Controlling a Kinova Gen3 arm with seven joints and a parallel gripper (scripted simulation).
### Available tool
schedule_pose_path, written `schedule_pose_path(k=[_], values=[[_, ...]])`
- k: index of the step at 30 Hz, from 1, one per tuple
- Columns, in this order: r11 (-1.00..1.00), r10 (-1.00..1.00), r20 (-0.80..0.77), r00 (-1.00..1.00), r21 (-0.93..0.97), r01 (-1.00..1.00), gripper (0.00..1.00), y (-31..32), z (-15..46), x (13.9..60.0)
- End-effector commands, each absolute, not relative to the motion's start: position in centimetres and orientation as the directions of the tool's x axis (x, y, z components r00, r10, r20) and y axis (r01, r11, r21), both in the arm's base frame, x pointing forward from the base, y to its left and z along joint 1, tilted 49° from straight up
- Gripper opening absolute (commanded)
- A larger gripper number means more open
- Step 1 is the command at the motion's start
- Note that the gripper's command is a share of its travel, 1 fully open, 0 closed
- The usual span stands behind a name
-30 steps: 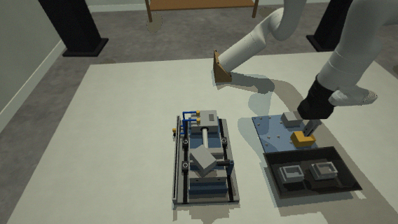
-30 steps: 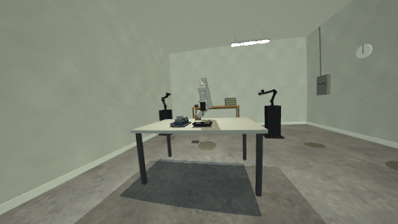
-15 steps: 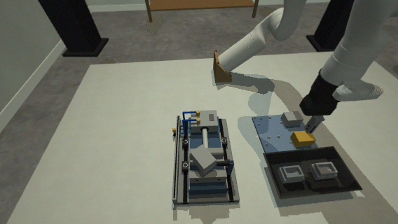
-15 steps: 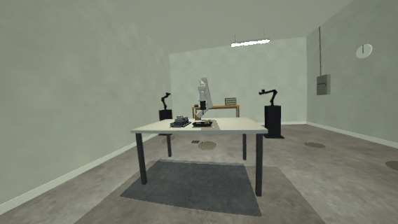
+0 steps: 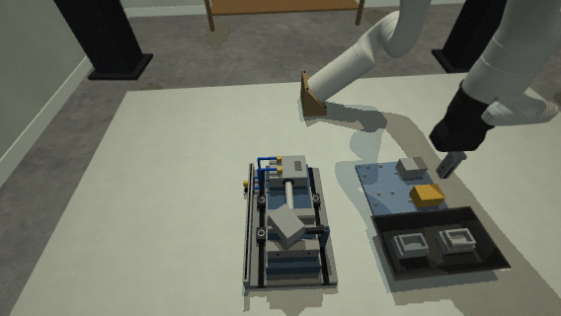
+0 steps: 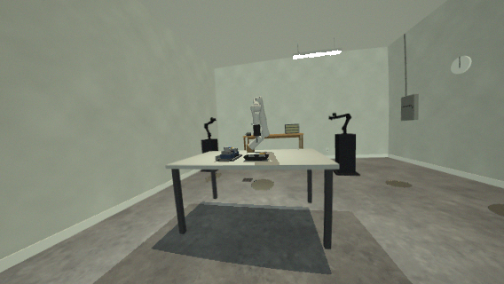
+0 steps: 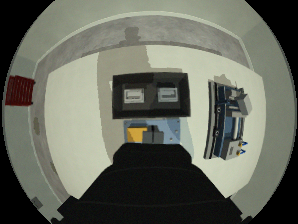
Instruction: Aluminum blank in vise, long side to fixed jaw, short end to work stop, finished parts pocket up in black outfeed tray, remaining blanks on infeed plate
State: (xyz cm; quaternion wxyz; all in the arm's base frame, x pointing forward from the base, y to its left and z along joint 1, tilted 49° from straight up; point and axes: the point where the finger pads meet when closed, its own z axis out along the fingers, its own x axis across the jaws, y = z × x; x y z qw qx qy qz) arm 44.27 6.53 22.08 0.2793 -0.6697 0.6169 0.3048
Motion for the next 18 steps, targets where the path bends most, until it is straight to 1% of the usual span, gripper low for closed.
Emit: schedule_pose_path(k=[1,18], values=[[-0.072,-0.658,-0.751,0.049,-0.002,-0.997,0.00,5.78,22.52,44.58],[-0.072,-0.658,-0.751,0.049,-0.003,-0.997,0.00,4.98,23.10,44.67]])
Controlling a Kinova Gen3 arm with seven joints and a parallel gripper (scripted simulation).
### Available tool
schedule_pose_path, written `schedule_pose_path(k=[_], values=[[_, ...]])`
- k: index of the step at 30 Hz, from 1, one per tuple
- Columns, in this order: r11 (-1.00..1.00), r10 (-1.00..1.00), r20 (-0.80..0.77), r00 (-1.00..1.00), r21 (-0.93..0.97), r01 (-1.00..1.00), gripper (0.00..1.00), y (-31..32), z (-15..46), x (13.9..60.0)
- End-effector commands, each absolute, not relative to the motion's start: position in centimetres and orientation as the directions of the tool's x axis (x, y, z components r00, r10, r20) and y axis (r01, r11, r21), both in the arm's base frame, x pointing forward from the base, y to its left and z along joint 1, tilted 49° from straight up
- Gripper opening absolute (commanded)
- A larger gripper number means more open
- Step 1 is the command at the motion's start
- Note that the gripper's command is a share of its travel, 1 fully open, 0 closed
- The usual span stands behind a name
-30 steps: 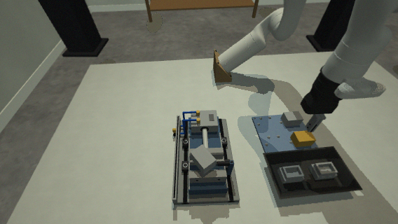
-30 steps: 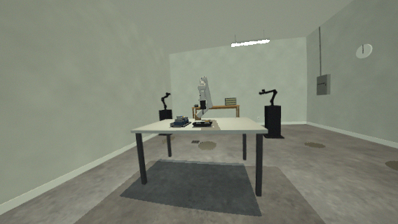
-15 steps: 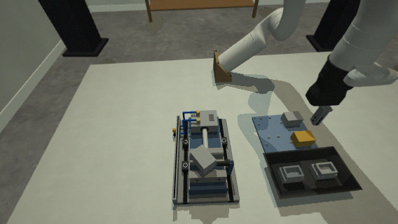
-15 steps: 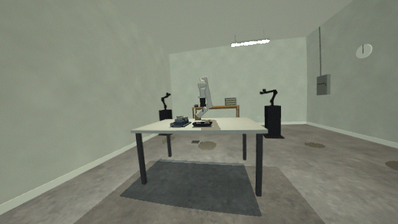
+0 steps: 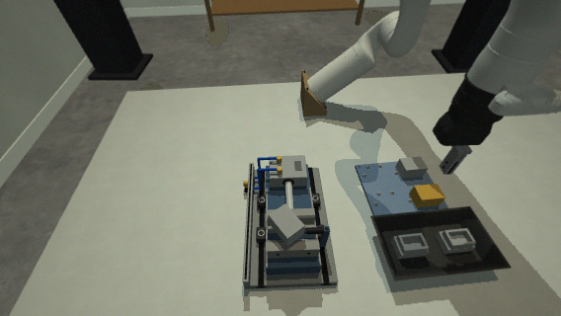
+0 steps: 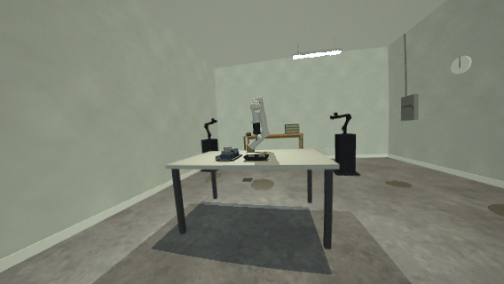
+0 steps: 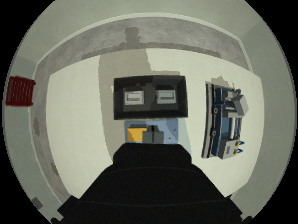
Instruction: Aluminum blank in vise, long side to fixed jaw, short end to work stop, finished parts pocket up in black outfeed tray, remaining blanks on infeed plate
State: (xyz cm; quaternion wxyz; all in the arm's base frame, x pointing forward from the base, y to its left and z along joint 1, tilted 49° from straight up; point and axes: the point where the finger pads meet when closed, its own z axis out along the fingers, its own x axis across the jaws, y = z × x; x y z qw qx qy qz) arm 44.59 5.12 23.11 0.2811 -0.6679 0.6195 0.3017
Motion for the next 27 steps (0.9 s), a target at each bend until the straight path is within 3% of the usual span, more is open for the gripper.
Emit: schedule_pose_path(k=[1,7,15,27], values=[[-0.071,-0.658,-0.751,0.050,-0.004,-0.997,0.00,4.8,23.0,44.8],[-0.066,-0.656,-0.753,0.055,-0.015,-0.998,0.00,2.7,21.4,45.8],[-0.053,-0.657,-0.751,0.062,-0.036,-0.998,0.00,-5.8,13.5,48.0],[-0.067,-0.659,-0.750,0.052,-0.010,-0.998,0.00,-14.4,1.7,45.9]])
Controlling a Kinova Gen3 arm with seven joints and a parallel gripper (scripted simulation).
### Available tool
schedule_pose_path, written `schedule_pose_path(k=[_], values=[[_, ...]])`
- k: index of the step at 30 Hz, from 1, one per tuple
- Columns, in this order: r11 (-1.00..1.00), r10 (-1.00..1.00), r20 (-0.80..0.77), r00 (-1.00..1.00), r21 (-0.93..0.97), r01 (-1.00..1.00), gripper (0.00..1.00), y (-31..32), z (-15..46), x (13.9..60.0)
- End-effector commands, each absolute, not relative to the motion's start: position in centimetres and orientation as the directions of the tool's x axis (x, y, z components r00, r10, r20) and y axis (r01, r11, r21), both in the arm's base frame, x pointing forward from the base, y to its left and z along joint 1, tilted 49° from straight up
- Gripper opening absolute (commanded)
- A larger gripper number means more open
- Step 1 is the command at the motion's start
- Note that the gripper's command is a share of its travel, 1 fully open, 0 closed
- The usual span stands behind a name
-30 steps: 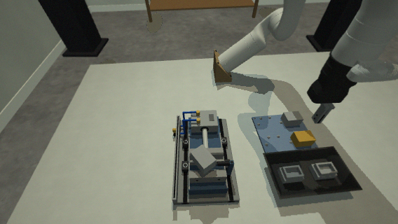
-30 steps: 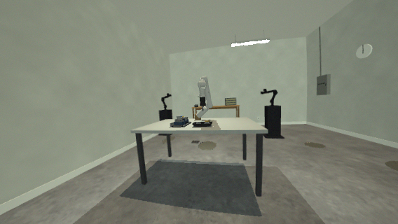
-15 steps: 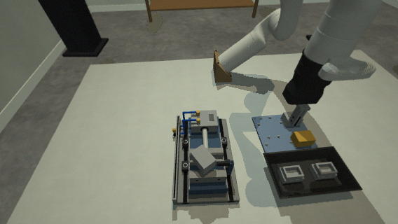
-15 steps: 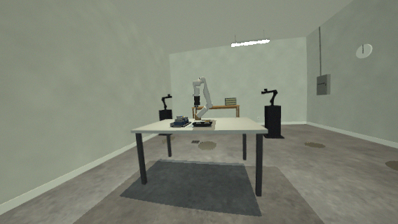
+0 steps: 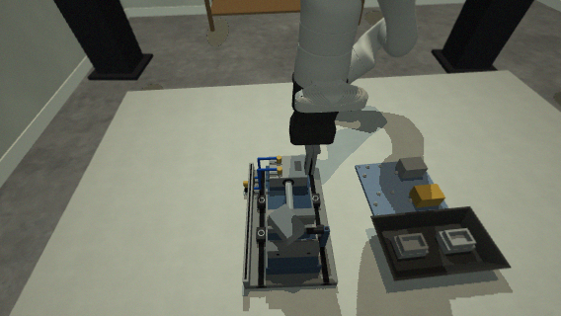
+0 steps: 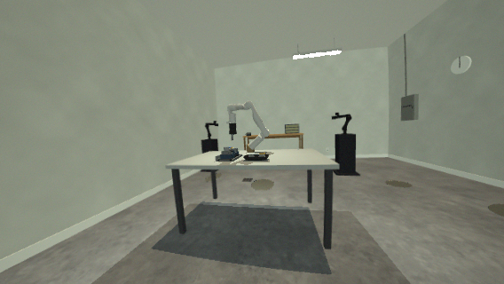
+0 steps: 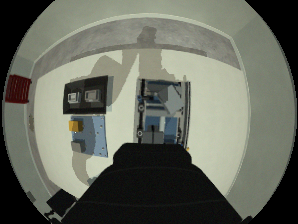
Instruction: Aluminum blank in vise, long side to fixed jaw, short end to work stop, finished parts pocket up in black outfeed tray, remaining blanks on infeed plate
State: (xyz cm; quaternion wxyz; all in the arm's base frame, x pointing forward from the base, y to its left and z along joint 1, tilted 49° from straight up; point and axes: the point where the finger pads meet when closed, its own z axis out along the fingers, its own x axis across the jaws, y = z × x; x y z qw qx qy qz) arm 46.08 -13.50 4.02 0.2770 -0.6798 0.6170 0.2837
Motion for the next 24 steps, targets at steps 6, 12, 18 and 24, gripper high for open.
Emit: schedule_pose_path(k=[6,12,18,24], values=[[-0.072,-0.658,-0.751,0.049,-0.002,-0.997,0.00,-15.3,0.0,45.2],[-0.072,-0.658,-0.751,0.049,-0.002,-0.997,0.00,-15.3,0.0,45.2],[-0.072,-0.658,-0.751,0.049,-0.002,-0.997,0.00,-15.3,0.0,45.2],[-0.072,-0.658,-0.751,0.049,-0.002,-0.997,0.00,-15.3,0.0,45.2]])
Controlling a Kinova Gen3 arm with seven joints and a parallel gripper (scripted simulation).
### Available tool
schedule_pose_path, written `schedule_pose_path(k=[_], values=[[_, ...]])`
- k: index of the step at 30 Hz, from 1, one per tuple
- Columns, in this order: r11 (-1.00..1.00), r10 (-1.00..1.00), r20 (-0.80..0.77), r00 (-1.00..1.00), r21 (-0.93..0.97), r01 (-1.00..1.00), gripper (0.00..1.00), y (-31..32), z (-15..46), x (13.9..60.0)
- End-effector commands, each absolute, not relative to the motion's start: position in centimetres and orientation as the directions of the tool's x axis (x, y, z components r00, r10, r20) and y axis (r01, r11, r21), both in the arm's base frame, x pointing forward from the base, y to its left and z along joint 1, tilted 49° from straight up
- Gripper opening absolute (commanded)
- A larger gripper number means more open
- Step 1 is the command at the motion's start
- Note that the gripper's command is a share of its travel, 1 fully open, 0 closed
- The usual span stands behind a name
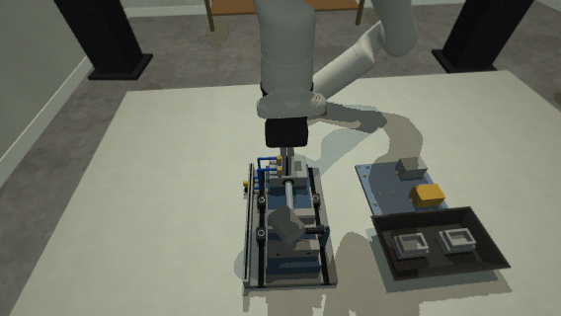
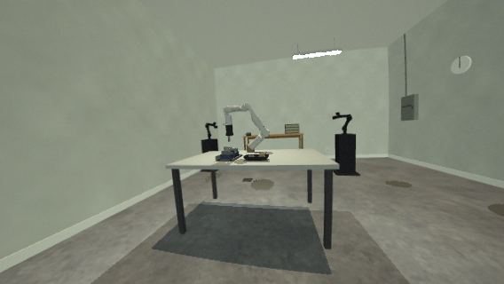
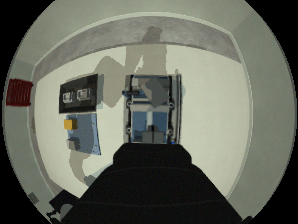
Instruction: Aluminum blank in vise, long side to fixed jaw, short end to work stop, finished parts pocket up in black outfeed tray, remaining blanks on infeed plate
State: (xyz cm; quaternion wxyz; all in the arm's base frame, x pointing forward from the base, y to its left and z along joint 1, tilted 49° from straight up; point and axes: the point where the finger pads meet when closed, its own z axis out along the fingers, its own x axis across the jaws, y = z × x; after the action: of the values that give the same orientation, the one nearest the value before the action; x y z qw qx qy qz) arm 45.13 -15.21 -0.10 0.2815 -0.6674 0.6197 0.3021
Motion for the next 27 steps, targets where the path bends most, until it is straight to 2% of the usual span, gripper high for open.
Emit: schedule_pose_path(k=[1,22,27], values=[[-0.072,-0.658,-0.751,0.049,-0.002,-0.997,0.00,-15.3,0.0,45.2],[-0.077,-0.658,-0.751,0.057,-0.008,-0.997,0.00,-15.3,0.0,45.3],[-0.117,-0.654,-0.747,0.120,-0.057,-0.991,0.00,-15.4,0.0,46.2]])
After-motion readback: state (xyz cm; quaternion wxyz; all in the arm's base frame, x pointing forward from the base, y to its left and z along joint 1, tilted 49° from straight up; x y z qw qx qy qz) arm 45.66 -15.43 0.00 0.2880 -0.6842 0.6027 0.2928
